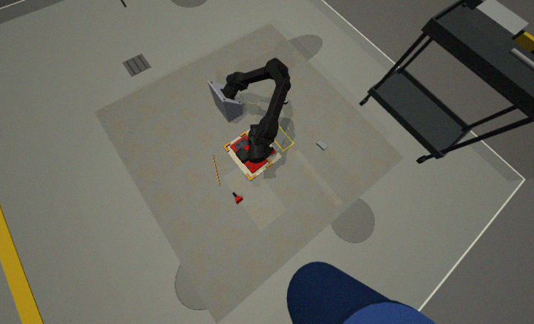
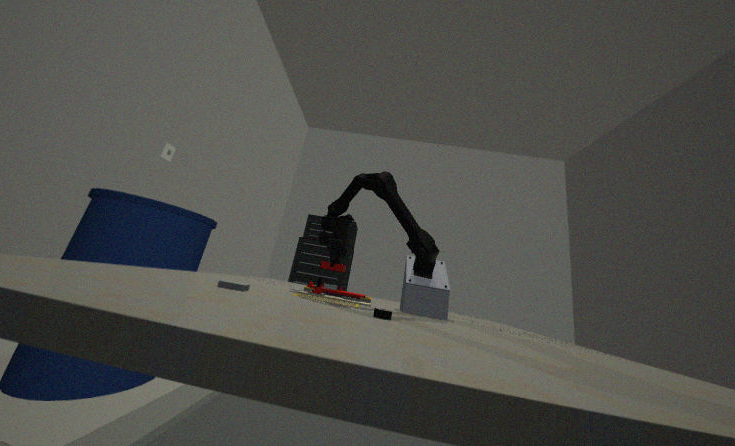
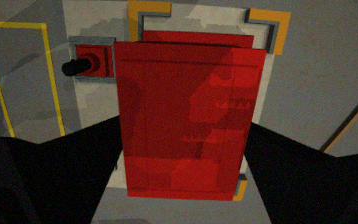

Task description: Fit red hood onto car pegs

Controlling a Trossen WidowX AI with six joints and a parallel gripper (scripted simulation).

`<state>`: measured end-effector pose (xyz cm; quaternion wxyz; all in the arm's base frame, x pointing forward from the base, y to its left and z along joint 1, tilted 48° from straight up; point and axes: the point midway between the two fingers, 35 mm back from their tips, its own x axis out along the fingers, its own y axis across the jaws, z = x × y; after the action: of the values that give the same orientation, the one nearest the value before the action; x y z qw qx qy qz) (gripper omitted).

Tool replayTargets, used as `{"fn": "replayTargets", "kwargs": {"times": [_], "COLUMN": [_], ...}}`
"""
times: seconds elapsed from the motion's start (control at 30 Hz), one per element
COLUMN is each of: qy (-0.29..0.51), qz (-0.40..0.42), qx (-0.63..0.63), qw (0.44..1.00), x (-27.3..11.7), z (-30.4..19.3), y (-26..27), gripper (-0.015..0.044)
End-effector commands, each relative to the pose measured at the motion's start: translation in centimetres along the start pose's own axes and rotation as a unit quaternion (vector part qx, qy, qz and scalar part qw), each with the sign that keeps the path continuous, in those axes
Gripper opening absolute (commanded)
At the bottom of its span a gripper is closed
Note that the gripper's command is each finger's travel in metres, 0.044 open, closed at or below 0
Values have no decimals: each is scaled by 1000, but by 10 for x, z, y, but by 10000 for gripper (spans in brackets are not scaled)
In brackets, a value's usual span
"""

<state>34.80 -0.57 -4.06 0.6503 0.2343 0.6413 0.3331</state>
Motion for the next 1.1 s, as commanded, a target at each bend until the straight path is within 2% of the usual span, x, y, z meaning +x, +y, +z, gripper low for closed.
{"fn": "replayTargets", "kwargs": {"times": [0.0,0.2,0.47,1.07], "qy": [1,1,1,1], "qz": [0,1,2,2], "qx": [-4,-4,-4,-4], "qw": [1000,1000,1000,1000], "x": [0,11,50,54], "z": [-2,-1,-3,-5], "y": [-11,-8,-11,-12], "gripper": [0,0,0,0]}}
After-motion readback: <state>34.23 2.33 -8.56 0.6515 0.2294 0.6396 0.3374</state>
